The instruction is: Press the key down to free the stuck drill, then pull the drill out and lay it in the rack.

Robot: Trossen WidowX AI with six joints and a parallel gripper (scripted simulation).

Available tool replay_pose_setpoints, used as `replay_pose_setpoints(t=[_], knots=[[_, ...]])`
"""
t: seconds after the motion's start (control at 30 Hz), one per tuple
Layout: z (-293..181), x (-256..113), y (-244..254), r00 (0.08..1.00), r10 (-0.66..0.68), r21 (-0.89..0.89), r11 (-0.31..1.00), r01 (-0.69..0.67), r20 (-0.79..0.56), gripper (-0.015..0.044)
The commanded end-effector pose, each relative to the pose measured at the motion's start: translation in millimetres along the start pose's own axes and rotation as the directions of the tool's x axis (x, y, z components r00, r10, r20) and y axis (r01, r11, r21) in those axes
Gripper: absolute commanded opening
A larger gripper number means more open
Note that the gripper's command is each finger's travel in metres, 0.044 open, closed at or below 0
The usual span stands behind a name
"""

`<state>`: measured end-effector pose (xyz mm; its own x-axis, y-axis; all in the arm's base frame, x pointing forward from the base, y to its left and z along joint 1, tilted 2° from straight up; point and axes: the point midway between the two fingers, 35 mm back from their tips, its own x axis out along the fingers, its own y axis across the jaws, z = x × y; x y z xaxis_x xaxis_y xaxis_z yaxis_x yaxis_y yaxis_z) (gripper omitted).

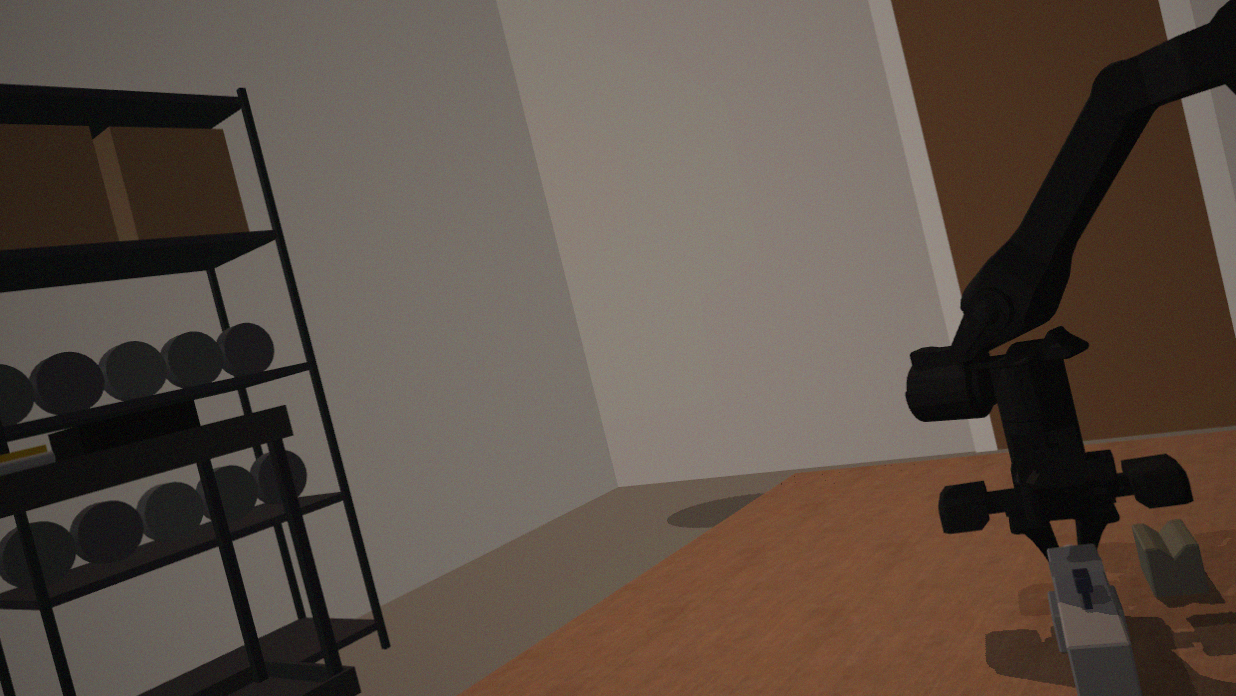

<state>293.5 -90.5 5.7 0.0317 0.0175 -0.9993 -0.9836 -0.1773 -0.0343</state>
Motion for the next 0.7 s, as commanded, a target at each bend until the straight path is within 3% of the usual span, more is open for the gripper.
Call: replay_pose_setpoints(t=[0.0, 0.67], knots=[[0, 0, -1, 1.0, -0.006, -0.001, 1.0, 0.006, 0.0, 0.0], [-18, -1, -1, 1.0, -0.001, 0.002, 1.0, 0.001, 0.005, 0.0]])
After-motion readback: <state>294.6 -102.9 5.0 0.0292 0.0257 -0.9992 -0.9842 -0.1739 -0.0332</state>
